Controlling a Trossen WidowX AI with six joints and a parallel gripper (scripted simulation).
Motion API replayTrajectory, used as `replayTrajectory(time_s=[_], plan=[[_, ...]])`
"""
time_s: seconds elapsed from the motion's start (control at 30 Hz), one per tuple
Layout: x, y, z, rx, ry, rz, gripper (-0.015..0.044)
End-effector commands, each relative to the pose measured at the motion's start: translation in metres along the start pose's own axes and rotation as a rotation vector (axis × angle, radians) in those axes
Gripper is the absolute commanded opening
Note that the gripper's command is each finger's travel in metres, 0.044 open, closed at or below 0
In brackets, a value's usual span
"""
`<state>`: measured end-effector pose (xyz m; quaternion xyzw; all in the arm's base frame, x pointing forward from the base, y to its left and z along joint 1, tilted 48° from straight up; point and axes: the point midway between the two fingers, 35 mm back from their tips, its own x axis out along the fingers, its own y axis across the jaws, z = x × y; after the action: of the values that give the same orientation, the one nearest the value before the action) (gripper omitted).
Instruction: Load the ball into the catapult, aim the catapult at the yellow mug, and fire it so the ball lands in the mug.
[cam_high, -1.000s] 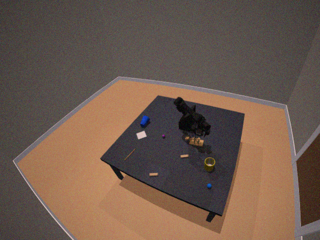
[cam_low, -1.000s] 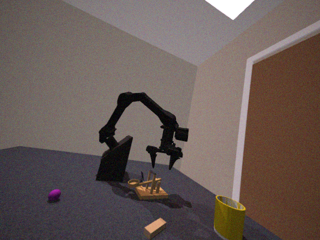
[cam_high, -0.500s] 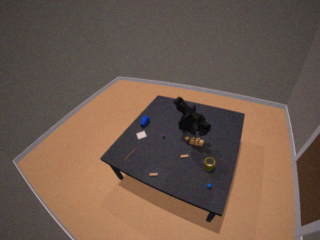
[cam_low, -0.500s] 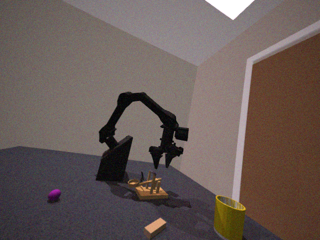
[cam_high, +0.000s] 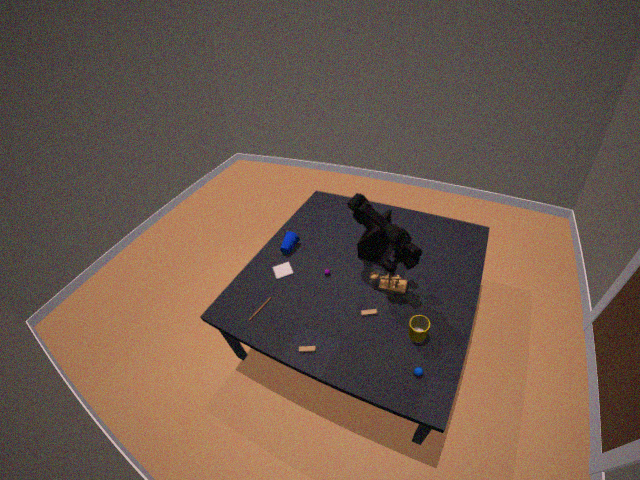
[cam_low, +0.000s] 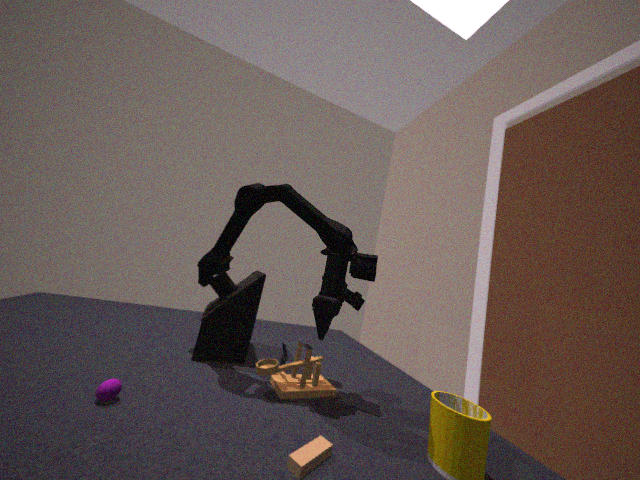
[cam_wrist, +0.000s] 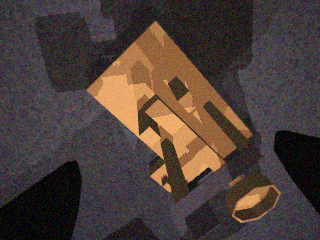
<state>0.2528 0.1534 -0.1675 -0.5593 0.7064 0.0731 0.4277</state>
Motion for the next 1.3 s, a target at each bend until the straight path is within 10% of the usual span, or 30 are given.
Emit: replayTrajectory(time_s=[0.0,1.27], plan=[[-0.001,0.001,0.0,-0.168,0.001,0.006,0.044],[0.056,0.001,-0.001,-0.637,0.003,0.005,0.044]])
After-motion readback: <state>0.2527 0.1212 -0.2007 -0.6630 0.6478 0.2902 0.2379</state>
